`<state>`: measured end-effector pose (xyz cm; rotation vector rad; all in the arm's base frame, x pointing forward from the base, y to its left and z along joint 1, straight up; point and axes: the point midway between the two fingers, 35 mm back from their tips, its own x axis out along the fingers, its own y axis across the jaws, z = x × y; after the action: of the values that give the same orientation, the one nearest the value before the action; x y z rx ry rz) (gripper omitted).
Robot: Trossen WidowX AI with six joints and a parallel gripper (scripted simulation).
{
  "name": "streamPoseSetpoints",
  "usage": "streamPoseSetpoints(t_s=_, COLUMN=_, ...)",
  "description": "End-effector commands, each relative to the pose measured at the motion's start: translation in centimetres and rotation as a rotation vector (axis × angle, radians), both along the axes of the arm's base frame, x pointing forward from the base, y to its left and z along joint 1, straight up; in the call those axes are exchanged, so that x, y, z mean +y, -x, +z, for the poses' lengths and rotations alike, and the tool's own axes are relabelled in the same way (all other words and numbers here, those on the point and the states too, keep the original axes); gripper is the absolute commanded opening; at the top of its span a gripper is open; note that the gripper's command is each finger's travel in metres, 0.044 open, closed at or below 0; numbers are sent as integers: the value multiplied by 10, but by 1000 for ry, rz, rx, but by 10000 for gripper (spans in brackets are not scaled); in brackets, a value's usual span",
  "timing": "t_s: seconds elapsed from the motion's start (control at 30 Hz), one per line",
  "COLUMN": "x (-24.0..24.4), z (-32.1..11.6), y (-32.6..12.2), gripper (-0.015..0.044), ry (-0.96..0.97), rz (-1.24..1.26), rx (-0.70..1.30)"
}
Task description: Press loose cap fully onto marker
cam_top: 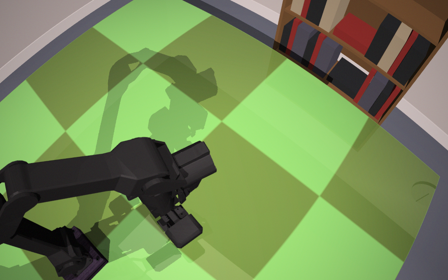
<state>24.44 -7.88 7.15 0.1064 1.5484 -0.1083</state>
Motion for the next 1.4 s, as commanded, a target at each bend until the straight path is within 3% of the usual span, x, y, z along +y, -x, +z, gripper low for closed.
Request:
streamPoseSetpoints(t_s=0.0, x=6, z=6, y=-9, gripper=0, ry=4, rz=0, rx=-5)
streamPoseSetpoints(t_s=1.37, x=132, z=58, y=-75, gripper=0, ry=-7, rz=-2, rx=-11)
